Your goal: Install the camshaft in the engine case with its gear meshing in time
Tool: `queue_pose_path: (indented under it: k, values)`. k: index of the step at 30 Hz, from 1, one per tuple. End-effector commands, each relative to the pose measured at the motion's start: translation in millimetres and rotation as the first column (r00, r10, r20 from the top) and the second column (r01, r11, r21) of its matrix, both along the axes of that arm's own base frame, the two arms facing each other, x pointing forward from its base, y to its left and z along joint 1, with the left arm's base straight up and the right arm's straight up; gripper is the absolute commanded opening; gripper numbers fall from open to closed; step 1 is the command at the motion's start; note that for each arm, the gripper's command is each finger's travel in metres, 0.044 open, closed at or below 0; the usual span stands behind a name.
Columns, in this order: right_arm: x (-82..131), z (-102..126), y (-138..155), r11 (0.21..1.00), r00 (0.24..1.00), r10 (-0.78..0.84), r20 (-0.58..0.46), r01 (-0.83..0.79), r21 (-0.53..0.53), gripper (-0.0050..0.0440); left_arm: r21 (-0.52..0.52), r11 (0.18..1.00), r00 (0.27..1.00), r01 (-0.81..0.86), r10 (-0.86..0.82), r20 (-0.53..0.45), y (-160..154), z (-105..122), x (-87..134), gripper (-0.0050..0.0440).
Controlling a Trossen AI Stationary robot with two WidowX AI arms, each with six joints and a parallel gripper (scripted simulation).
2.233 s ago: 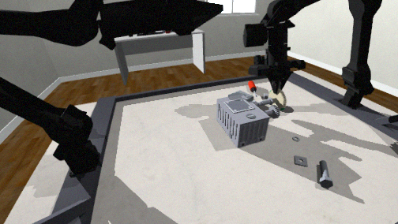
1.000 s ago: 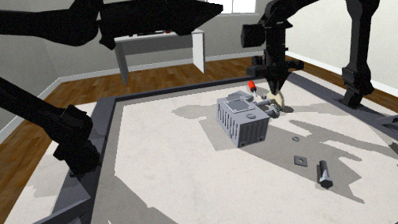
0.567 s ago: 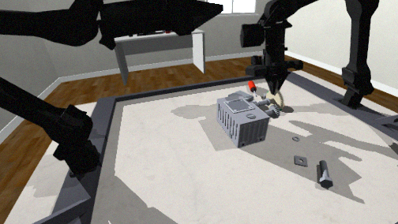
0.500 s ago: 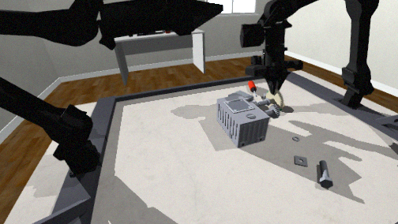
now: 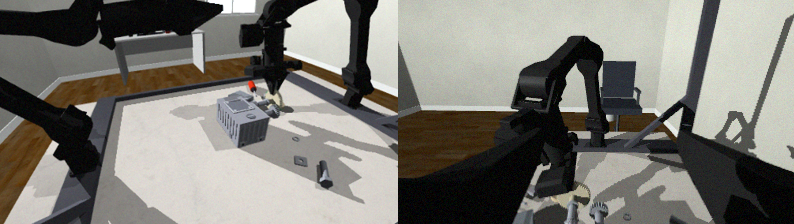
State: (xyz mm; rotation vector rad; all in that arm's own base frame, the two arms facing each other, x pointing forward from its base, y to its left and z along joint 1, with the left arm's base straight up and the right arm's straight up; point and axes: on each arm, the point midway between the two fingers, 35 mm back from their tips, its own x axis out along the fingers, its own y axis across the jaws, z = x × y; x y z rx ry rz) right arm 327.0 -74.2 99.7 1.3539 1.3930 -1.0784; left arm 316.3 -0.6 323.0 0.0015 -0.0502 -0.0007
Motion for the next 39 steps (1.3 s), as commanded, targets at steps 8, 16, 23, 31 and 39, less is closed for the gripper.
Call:
queue_pose_path:
  k: [8, 16, 23, 31, 39]
  values:
    - [10.3, 10.5, 1.0, 1.0, 0.999, 0.004, 0.038, -0.004, -0.004, -0.005, 0.004, 1.0, 1.0, -0.002, 0.002, 0.024, 1.2, 7.7, -3.2, 0.04]
    - [11.8, 9.7, 1.0, 1.0, 0.999, 0.003, 0.035, -0.003, -0.003, -0.005, 0.004, 1.0, 1.0, -0.002, 0.002, 0.024, 1.2, 7.7, -3.2, 0.04]
    - [13.7, 10.6, 1.2, 1.0, 0.999, 0.003, 0.038, -0.003, -0.004, -0.005, 0.004, 1.0, 1.0, -0.002, 0.002, 0.024, 1.2, 7.7, -3.2, 0.04]
    - [14.5, 14.0, 0.6, 1.0, 0.999, 0.004, 0.048, -0.004, -0.007, -0.005, 0.004, 1.0, 1.0, -0.002, 0.002, 0.024, 1.2, 7.7, -3.2, 0.04]
    - [17.4, 8.8, 1.2, 1.0, 0.999, 0.003, 0.033, -0.002, -0.002, -0.005, 0.004, 1.0, 1.0, -0.002, 0.002, 0.024, 1.2, 7.7, -3.2, 0.04]
